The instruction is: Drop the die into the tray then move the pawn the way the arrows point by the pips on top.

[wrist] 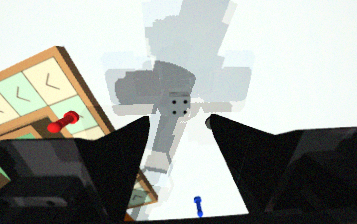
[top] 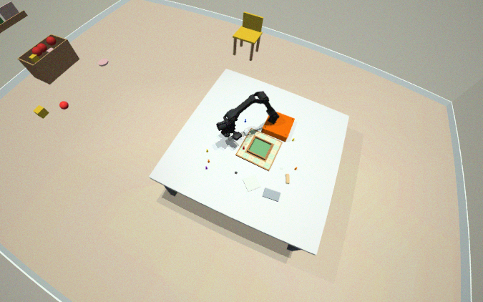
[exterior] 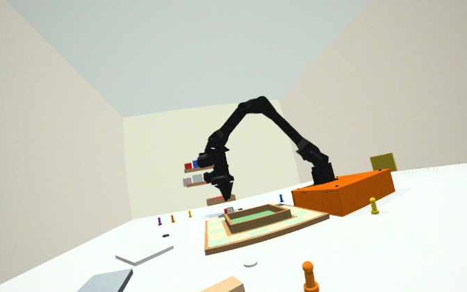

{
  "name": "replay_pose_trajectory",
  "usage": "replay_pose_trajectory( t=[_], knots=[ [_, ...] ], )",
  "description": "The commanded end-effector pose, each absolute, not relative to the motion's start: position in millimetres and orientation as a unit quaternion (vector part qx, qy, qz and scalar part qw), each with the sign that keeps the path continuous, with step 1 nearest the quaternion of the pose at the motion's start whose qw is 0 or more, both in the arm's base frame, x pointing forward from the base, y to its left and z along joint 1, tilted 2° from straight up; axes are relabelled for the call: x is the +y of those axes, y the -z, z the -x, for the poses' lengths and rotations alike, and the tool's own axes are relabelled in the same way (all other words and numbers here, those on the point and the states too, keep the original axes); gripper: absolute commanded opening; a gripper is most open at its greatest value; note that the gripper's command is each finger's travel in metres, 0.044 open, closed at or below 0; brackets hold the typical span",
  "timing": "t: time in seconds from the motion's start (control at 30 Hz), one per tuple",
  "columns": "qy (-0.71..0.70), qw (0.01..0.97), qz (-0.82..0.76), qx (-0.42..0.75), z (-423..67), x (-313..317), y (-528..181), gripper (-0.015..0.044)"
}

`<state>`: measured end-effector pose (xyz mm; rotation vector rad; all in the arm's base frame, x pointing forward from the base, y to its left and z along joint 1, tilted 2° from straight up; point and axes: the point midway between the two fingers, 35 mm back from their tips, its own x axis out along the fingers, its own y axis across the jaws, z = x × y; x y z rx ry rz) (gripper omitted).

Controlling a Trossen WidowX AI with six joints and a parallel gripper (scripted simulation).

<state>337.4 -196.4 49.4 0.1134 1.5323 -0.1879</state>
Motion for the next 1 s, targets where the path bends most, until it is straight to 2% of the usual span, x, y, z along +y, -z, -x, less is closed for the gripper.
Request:
replay_pose_trajectory(
  t=[0.0,0.9,0.97],
  knots=[
    [0.085,0.715,-0.056,0.691,-336.4,-198.2,-38.5,0.0275],
    [0.085,0.715,-0.055,0.691,-337.1,-200.6,1.0,0.0275],
    [0.085,0.715,-0.055,0.691,-337.1,-200.6,1.0,0.0222]
  ],
)
